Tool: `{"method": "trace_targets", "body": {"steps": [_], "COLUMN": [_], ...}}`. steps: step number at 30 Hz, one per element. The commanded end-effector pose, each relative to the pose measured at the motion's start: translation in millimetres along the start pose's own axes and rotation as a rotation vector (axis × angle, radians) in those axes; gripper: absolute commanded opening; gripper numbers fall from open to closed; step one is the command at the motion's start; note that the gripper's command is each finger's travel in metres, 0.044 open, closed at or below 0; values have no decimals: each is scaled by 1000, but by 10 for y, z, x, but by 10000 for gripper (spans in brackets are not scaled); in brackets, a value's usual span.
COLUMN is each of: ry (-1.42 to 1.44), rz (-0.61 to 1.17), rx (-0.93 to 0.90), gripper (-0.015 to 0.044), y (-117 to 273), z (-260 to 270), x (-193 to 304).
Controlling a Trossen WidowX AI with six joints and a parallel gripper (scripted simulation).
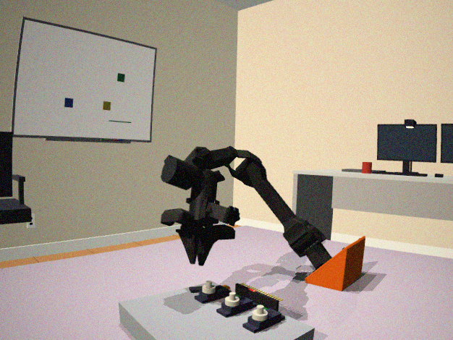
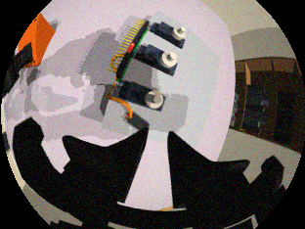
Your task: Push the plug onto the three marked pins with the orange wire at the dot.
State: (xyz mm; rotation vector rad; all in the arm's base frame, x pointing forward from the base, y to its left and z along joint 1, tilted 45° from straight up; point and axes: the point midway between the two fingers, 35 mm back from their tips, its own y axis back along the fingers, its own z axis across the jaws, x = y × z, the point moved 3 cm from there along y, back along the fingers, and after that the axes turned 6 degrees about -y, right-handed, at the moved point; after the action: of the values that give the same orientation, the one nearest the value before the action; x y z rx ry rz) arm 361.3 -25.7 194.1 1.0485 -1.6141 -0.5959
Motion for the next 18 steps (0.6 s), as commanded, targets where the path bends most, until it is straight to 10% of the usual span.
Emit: {"method": "trace_targets", "body": {"steps": [1, 18], "ry": [111, 634], "rz": [24, 72], "rx": [-40, -274], "gripper": [115, 115], "y": [-13, -147], "z": [-13, 24], "x": [-5, -45]}}
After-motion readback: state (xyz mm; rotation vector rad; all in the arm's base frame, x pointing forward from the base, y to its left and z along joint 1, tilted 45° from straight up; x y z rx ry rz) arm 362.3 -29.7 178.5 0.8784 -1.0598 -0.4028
